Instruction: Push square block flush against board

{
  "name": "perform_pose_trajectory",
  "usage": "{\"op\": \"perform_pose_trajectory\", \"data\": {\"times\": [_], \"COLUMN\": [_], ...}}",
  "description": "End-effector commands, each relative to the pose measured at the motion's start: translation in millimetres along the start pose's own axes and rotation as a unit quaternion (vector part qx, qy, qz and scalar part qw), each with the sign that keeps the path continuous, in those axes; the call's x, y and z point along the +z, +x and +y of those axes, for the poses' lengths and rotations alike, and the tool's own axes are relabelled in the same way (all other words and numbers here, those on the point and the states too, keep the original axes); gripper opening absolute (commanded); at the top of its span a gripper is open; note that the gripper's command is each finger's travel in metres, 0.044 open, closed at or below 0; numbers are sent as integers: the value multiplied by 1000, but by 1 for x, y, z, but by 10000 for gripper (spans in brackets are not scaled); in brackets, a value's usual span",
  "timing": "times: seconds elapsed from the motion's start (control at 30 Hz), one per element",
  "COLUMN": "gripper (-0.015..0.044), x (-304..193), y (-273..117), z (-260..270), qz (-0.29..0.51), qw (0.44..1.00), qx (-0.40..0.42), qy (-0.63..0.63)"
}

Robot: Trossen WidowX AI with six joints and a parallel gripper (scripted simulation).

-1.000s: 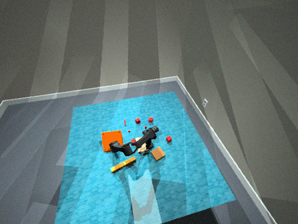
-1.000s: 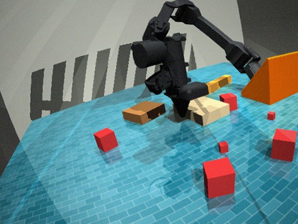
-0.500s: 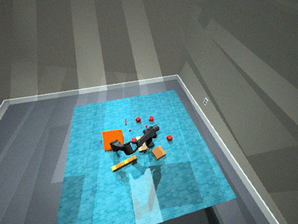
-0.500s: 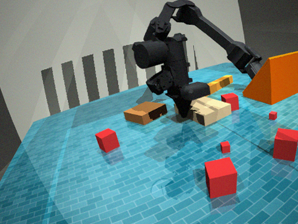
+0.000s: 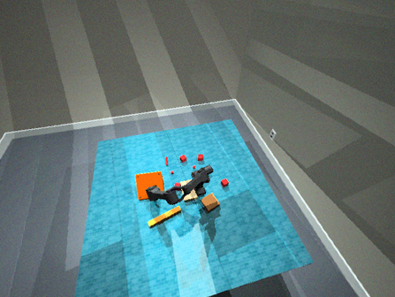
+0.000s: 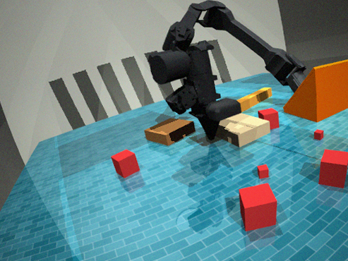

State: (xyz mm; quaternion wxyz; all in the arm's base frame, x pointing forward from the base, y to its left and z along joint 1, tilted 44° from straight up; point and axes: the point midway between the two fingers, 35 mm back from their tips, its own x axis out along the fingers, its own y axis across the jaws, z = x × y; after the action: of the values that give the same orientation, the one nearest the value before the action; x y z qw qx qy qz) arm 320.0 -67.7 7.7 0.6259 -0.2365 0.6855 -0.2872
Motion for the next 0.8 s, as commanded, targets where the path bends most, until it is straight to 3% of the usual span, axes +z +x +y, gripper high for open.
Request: {"op": "perform_pose_trajectory", "data": {"times": [0.0,0.57,0.77], "gripper": [0,0,0], "x": [7,33,28], "y": [0,0,-55], "z": [0,0,0], "qz": [0,0,0], "qw": [1000,1000,1000], "qx": [1,0,2], "qy": [-3,-2,-3]}}
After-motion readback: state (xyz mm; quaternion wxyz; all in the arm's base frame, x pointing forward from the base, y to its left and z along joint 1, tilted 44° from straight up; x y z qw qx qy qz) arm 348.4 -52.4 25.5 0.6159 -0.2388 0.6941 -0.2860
